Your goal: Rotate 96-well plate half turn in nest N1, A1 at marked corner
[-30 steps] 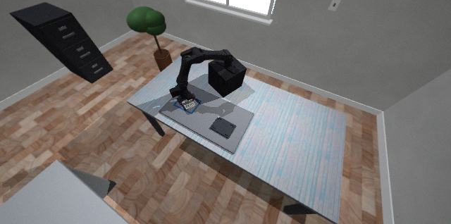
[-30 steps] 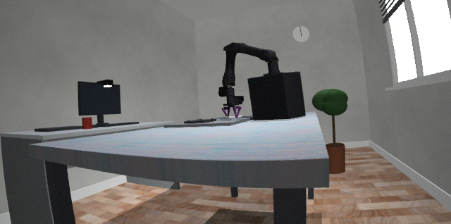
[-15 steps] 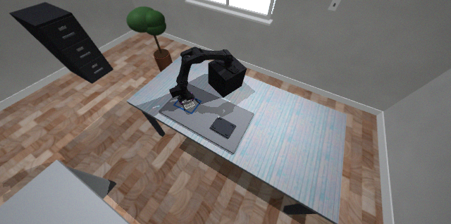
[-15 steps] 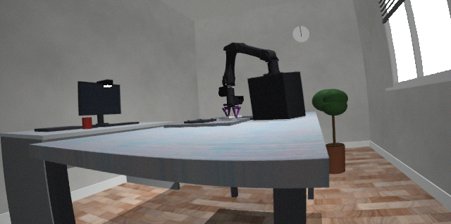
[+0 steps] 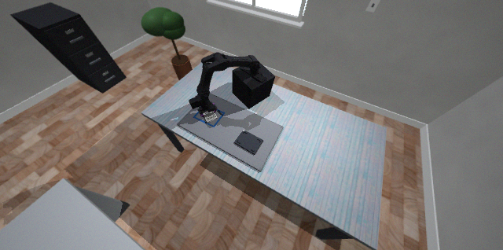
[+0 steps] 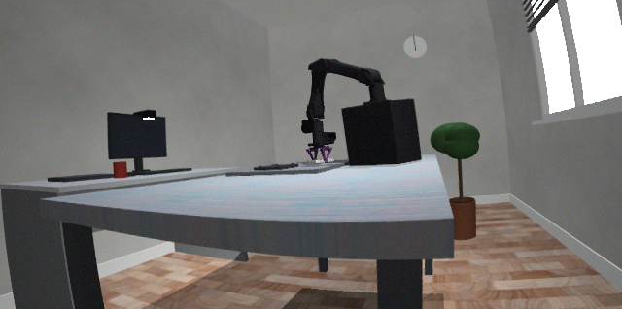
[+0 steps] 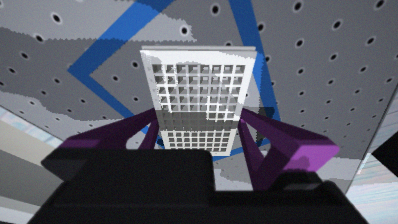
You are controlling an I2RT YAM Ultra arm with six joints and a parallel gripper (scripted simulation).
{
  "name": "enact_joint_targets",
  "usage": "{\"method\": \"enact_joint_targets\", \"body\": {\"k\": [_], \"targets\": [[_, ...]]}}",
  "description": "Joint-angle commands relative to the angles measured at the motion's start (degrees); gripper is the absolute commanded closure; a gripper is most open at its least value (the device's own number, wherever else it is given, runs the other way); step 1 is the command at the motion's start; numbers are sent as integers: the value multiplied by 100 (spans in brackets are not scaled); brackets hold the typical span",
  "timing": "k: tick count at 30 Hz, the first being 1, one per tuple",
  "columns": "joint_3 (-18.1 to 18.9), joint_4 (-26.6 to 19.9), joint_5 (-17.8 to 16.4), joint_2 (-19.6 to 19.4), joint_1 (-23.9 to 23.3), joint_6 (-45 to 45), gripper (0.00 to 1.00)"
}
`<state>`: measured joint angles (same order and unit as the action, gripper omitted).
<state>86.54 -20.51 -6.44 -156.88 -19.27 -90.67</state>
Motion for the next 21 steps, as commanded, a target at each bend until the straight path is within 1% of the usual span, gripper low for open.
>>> {"method": "enact_joint_targets", "body": {"k": [1,13,21], "targets": [[19,6,8,53,-6,-2,100],[19,6,8,53,-6,-2,100],[-92,-120,9,288,-27,19,100]]}}
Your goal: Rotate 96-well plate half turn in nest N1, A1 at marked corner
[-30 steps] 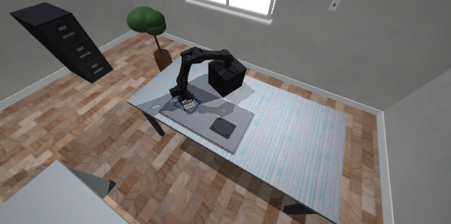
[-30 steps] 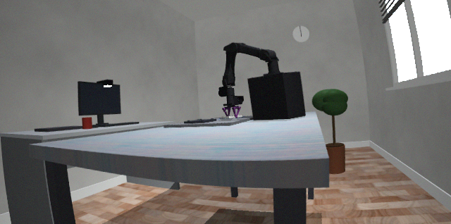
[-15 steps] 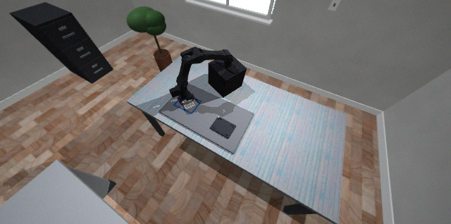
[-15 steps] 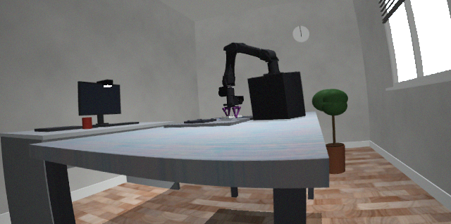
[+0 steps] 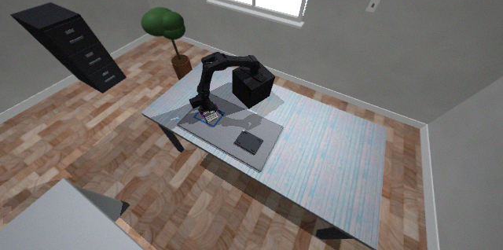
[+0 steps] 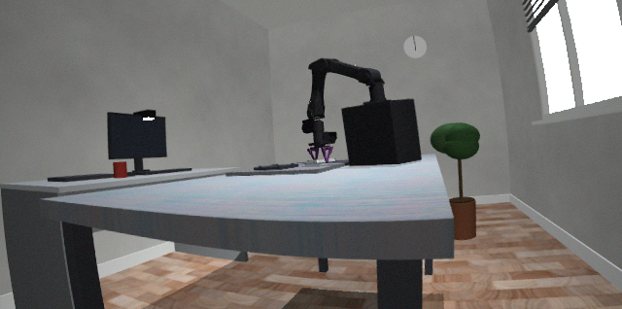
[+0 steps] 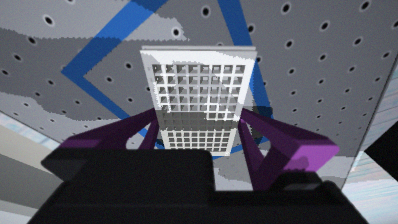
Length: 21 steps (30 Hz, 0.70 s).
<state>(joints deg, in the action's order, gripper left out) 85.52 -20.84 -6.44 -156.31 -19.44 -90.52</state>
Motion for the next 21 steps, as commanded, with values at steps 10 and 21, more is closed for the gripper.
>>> {"method": "enact_joint_targets", "body": {"k": [10,21], "targets": [[-80,-237,9,469,-30,25,100],[-173,-432,9,754,-57,52,100]]}}
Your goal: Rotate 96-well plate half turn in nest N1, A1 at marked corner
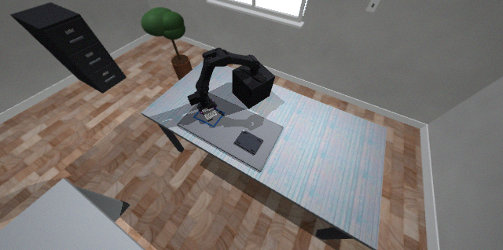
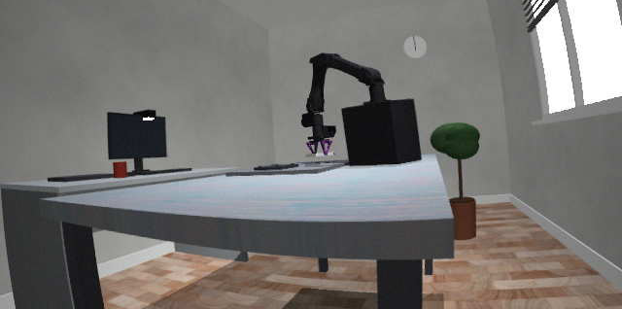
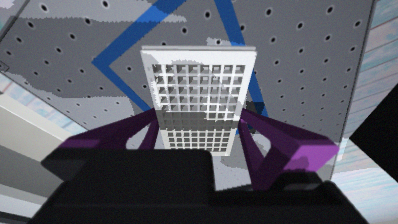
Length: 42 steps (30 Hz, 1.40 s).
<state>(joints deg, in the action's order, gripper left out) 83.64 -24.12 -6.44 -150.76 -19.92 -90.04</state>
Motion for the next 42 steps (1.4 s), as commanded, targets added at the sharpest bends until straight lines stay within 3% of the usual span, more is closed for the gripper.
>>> {"method": "enact_joint_targets", "body": {"k": [1,25,42], "targets": [[15,-104,9,199,-9,4,100],[-106,-585,10,796,-66,62,100],[-106,-592,10,803,-67,63,100]]}}
